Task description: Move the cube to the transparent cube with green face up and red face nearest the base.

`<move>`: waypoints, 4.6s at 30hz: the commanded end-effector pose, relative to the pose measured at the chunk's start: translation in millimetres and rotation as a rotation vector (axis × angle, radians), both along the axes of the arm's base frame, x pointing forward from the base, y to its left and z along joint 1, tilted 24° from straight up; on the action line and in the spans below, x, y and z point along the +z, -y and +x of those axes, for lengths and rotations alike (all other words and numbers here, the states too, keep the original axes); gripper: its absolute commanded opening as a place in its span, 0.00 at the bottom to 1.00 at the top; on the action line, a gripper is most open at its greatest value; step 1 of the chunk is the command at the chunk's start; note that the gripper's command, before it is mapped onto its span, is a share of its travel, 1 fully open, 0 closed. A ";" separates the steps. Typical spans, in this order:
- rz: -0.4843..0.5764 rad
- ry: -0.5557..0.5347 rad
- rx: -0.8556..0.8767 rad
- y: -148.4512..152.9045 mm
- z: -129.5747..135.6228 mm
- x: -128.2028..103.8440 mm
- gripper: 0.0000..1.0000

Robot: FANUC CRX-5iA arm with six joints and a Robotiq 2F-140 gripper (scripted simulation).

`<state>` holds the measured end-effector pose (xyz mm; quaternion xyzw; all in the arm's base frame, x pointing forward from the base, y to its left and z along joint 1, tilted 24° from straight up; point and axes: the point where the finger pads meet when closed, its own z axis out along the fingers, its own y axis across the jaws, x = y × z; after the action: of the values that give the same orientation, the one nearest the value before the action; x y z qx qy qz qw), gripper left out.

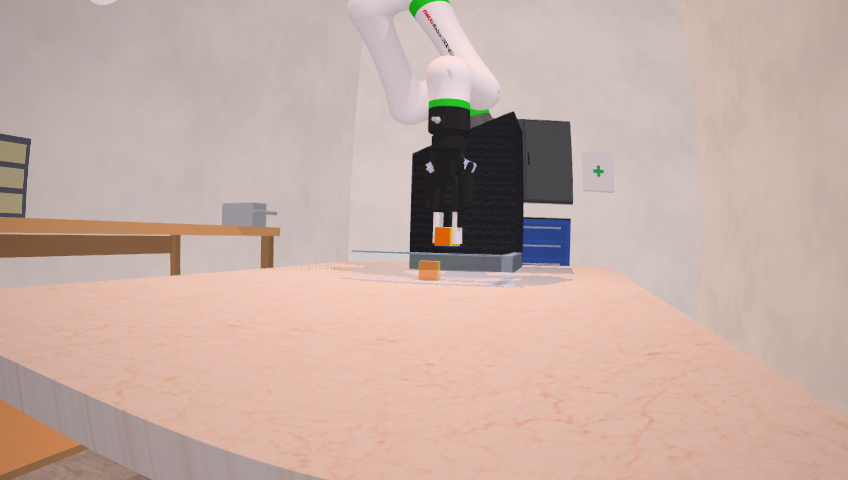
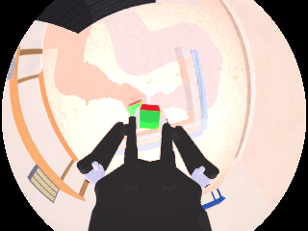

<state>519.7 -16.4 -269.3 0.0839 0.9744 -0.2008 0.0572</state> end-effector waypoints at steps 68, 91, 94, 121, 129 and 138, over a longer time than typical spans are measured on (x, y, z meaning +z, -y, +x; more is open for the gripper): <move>-0.034 -0.177 0.403 53.2 9.6 -31.6 0.00; -0.034 -0.177 0.403 60.9 11.1 -49.2 0.00; -0.034 -0.177 0.403 60.9 11.1 -49.2 0.00; -0.034 -0.177 0.403 60.9 11.1 -49.2 0.37; -0.034 -0.177 0.403 60.9 11.1 -49.2 0.37; -0.034 -0.177 0.403 60.9 11.1 -49.2 0.37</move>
<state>530.6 -77.4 -318.5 -0.1316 0.9691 -0.2084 0.0119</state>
